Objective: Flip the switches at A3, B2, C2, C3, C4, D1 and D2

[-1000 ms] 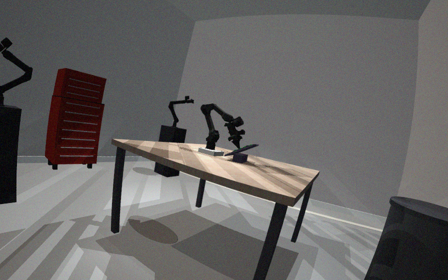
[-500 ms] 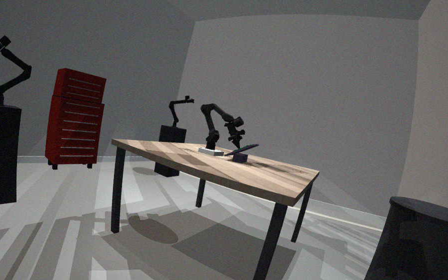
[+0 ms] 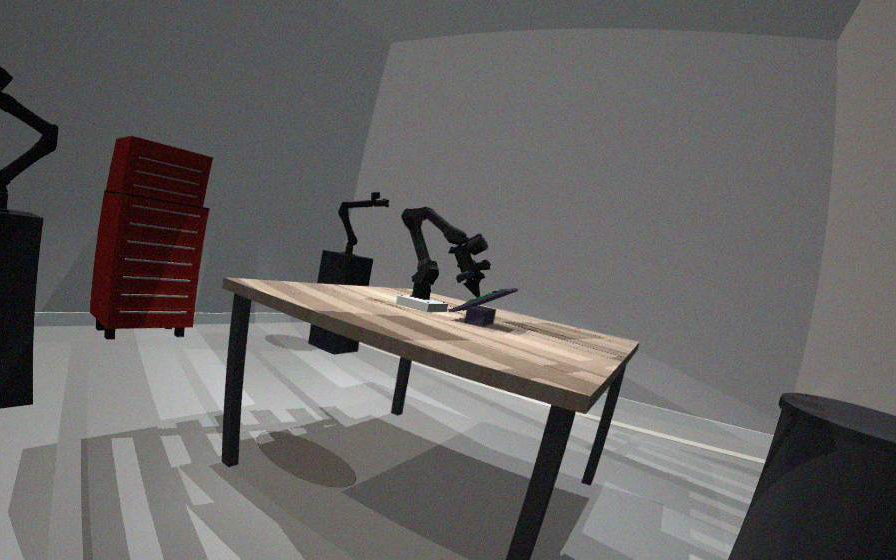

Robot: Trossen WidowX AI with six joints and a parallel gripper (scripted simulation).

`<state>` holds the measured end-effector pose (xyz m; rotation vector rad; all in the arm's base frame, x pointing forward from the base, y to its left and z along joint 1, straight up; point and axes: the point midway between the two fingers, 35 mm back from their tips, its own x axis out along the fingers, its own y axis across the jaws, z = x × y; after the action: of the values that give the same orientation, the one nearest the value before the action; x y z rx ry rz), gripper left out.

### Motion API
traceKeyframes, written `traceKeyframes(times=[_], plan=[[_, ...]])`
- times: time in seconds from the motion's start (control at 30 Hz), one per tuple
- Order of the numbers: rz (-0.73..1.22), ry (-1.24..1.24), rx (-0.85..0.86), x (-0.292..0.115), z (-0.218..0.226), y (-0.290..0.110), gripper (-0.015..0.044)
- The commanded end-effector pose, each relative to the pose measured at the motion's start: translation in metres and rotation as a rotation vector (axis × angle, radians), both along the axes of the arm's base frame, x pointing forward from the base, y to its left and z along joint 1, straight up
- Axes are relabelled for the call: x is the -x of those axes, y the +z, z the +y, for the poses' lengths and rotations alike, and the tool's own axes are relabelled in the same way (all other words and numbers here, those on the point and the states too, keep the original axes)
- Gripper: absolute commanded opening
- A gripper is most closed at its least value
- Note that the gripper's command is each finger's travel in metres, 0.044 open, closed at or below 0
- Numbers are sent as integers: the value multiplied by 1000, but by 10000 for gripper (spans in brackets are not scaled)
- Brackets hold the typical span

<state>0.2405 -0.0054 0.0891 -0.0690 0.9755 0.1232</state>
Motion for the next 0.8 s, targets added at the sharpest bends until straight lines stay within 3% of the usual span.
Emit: traceKeyframes(times=[0.0, 0.77], plan=[[0, -5, 2, 0, -1, -1, 0], [0, -5, 2, -2, 0, -3, 0]])
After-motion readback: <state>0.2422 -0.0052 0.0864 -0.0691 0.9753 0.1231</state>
